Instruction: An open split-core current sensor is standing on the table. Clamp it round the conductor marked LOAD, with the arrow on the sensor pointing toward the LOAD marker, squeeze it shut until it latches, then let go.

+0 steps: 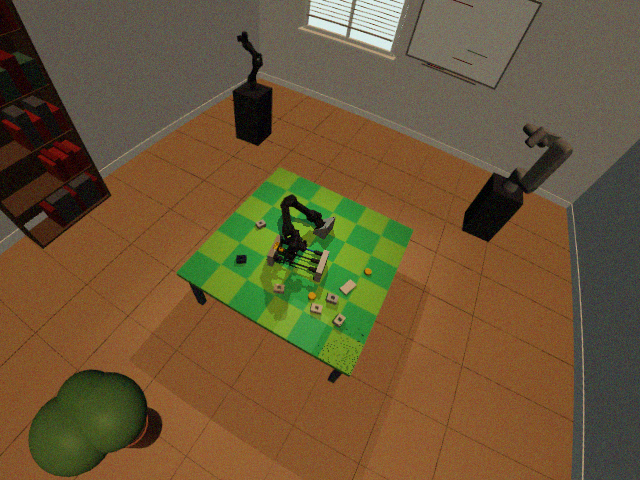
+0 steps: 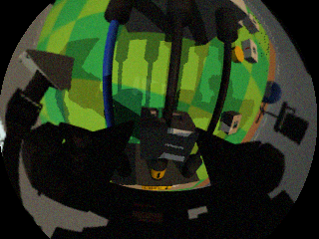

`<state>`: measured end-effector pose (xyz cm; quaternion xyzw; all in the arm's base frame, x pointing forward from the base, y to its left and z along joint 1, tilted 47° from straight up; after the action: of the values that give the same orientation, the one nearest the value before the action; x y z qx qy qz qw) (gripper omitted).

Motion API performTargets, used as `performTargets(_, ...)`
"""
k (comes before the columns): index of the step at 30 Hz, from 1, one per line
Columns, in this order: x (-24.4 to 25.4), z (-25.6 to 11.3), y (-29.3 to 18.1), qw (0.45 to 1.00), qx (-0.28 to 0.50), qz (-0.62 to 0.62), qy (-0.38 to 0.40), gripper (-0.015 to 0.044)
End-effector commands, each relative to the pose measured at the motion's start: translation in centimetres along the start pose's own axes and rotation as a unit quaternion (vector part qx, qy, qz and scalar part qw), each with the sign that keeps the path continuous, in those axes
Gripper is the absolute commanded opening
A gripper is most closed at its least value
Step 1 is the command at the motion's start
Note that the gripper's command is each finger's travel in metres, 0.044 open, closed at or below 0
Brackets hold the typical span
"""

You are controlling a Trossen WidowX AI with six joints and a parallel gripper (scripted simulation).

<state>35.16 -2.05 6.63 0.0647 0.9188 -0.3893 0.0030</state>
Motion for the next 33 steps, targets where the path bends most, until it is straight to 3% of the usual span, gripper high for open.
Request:
performTargets(1,0.0,0.7,-0.1,1.000,0.002,-0.003,0.000,0.0440)
performTargets(13,0.1,2.5,-0.1,1.000,0.003,-0.003,0.000,0.0440)
performTargets(33,0.0,2.1,-0.1,1.000,0.001,0.001,0.000,0.0307)
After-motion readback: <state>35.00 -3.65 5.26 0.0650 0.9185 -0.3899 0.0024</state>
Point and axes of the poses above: the point midway between the two fingers, 35 mm back from their tips, its own z axis out along the fingers, its own x axis across the jaws, y = z × x, the point moved 2 cm from there along -z, back along the fingers, and after that the axes turned 13 degrees about z, right-handed, at the moved point
